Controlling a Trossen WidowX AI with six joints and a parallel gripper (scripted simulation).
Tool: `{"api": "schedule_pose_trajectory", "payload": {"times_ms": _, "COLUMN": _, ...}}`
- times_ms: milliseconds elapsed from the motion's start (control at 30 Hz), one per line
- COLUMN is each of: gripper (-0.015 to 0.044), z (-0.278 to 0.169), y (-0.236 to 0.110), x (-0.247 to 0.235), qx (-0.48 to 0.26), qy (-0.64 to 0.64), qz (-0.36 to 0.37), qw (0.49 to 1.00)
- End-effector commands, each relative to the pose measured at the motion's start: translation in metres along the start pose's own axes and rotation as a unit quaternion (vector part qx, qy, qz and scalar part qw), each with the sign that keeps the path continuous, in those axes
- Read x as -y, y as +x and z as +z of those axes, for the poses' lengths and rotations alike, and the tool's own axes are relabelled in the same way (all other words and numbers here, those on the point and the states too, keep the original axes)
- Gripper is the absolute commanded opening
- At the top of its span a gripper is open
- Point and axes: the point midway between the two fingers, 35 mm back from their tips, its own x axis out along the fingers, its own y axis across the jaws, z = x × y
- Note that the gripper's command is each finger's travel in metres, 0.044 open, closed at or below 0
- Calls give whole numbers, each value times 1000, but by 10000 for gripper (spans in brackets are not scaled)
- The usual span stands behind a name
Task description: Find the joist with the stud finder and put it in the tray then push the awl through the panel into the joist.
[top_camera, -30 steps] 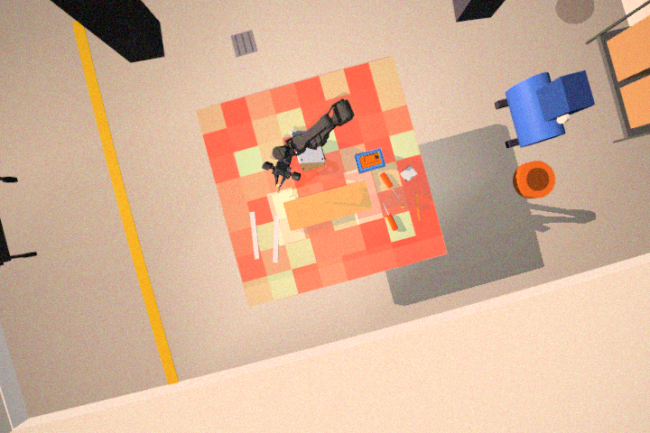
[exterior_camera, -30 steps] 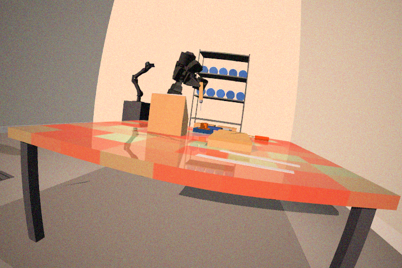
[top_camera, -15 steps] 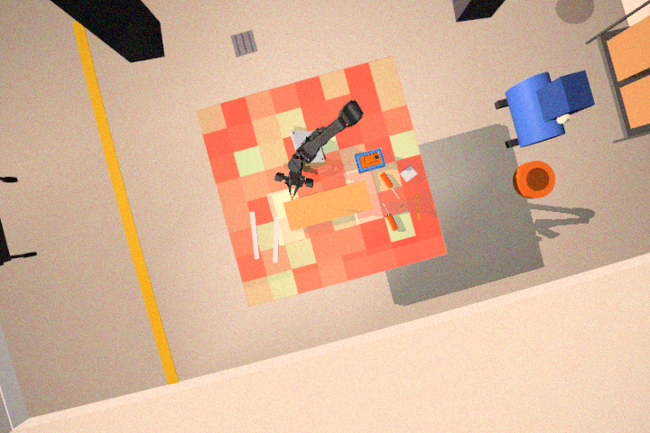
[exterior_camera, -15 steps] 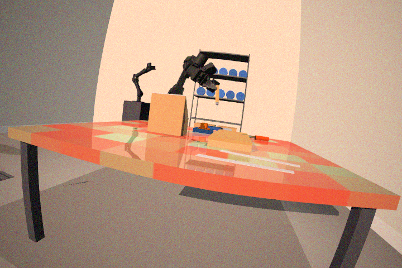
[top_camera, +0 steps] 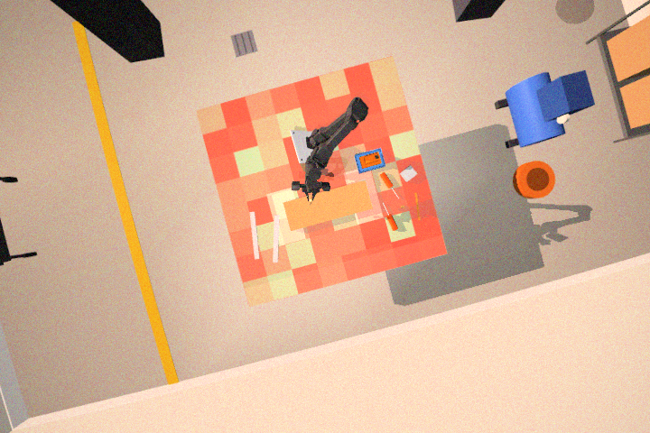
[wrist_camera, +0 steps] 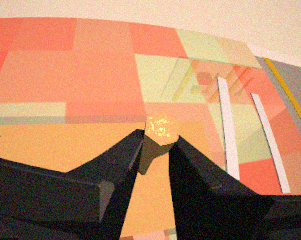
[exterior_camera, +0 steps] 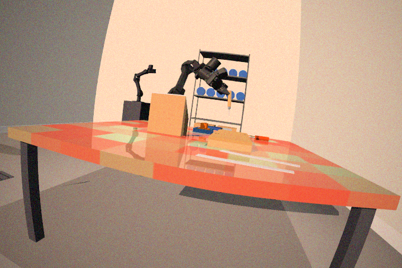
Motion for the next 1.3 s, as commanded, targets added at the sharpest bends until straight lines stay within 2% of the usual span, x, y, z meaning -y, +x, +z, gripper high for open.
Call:
{"api": "schedule_pose_trajectory", "payload": {"times_ms": 0, "gripper": 0, "z": 7, "y": 2, "x": -24, "qx": -1, "qy": -7, "qz": 18, "qw": 1000}}
{"api": "schedule_pose_trajectory", "payload": {"times_ms": 733, "gripper": 0, "z": -9, "y": -8, "x": -167, "qx": -56, "qy": -28, "qz": 145, "qw": 988}}
{"api": "schedule_pose_trajectory", "payload": {"times_ms": 1267, "gripper": 0, "z": -16, "y": -4, "x": -172, "qx": -58, "qy": -28, "qz": 148, "qw": 987}}
